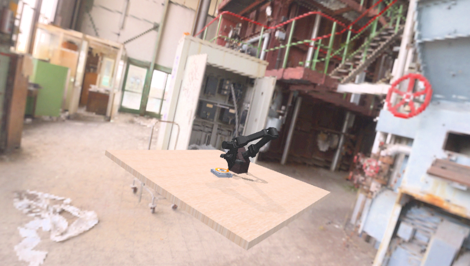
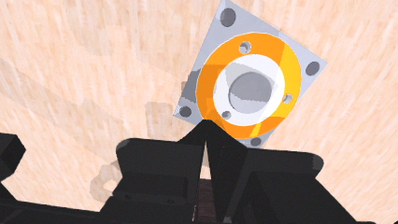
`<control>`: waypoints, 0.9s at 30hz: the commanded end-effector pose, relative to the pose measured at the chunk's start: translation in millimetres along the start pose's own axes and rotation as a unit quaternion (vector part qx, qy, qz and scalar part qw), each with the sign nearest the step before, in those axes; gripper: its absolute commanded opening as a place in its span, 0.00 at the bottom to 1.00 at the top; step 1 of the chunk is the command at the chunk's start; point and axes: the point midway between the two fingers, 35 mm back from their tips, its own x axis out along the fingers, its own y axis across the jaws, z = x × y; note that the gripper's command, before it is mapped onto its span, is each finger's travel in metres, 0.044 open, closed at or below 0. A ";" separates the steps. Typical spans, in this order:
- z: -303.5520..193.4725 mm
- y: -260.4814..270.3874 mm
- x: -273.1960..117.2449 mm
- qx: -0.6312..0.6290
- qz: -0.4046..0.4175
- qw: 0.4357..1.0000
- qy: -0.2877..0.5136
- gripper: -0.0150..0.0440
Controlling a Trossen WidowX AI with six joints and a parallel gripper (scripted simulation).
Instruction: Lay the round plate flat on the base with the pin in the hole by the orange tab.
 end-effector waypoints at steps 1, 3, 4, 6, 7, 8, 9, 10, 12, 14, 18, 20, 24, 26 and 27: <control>-8.9 -3.6 2.4 0.003 -0.003 1.000 0.008 0.25; -9.5 -4.3 2.2 0.003 -0.003 1.000 0.008 0.25; -9.8 -4.7 2.1 0.003 -0.003 1.000 0.008 0.25; -10.3 -5.4 1.9 0.003 -0.003 1.000 0.008 0.25; -10.6 -5.9 1.7 0.003 -0.003 1.000 0.008 0.25; -11.0 -6.4 1.7 0.003 -0.003 1.000 0.008 0.25; -11.4 -6.8 1.8 0.003 -0.003 1.000 0.008 0.25; -11.8 -7.3 1.7 0.003 -0.003 1.000 0.008 0.25; -12.5 -8.1 1.8 0.003 -0.003 1.000 0.008 0.25; -13.1 -9.1 1.8 0.003 -0.003 1.000 0.008 0.25; -13.8 -10.8 1.9 0.003 -0.003 1.000 0.008 0.25; -14.4 -11.9 1.9 0.003 -0.003 1.000 0.008 0.25; -15.4 -14.3 3.1 0.003 -0.003 1.000 0.008 0.25; -15.6 -14.9 2.8 0.003 -0.003 1.000 0.008 0.25; -15.1 -14.9 0.8 0.003 -0.004 1.000 0.008 0.25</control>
